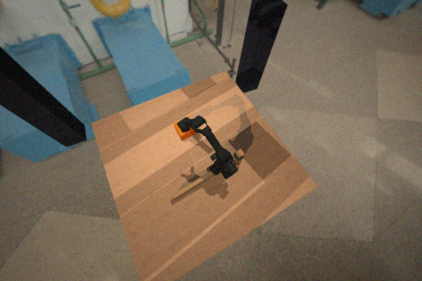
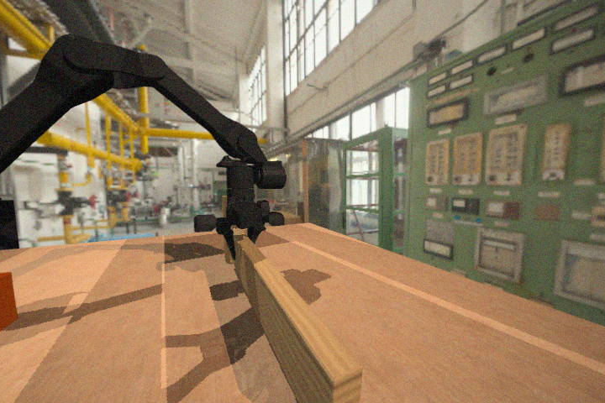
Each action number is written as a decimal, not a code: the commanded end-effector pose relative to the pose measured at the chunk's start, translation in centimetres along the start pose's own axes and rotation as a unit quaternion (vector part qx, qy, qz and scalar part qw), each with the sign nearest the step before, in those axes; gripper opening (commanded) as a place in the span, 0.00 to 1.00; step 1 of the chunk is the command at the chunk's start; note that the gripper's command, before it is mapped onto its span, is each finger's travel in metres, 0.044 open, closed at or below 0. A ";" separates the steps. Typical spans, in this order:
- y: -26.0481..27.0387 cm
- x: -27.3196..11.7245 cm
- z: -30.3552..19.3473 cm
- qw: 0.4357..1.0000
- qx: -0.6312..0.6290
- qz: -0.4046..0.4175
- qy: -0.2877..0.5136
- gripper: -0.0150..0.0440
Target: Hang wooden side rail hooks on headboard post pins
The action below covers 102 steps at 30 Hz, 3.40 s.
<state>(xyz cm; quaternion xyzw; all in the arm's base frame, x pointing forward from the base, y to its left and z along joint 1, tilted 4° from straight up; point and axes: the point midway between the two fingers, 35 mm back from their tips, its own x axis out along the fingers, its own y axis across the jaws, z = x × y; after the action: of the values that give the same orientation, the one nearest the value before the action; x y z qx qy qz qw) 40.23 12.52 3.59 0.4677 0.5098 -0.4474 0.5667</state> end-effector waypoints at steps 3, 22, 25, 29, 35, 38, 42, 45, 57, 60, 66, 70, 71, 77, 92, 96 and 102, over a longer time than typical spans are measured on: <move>0.4 -0.4 -0.3 1.000 -0.003 0.007 0.002 0.25; 0.7 -0.4 -0.5 1.000 -0.003 0.007 0.002 0.25; 0.7 -0.4 -0.5 1.000 -0.003 0.007 0.002 0.25; 0.8 -0.4 -0.6 1.000 -0.003 0.007 0.002 0.25; 0.8 -0.4 -0.6 1.000 -0.003 0.007 0.002 0.25; 0.8 -0.4 -0.7 1.000 -0.003 0.007 0.002 0.25; 0.8 -0.4 -0.7 1.000 -0.003 0.007 0.002 0.25; 0.7 -0.3 -0.7 1.000 -0.003 0.007 0.002 0.25; 0.6 -0.2 -0.9 1.000 -0.003 0.007 0.002 0.25; 0.6 -0.2 -0.9 1.000 -0.003 0.007 0.002 0.25; 0.5 -0.2 -1.0 1.000 -0.003 0.007 0.002 0.25; 0.5 -0.3 -1.0 1.000 -0.003 0.007 0.002 0.25; 0.5 -0.3 -1.0 1.000 -0.003 0.007 0.002 0.25; 0.6 -0.3 -1.1 1.000 -0.003 0.007 0.002 0.25; 0.7 -0.4 -1.2 1.000 -0.003 0.007 0.003 0.25; 0.8 -0.4 -1.2 1.000 -0.003 0.007 0.003 0.25; 0.8 -0.3 -1.3 1.000 -0.003 0.007 0.003 0.25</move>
<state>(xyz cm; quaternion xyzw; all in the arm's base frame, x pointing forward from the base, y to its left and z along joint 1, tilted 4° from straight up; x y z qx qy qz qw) 40.56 13.65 3.62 0.4680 0.5100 -0.4449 0.5682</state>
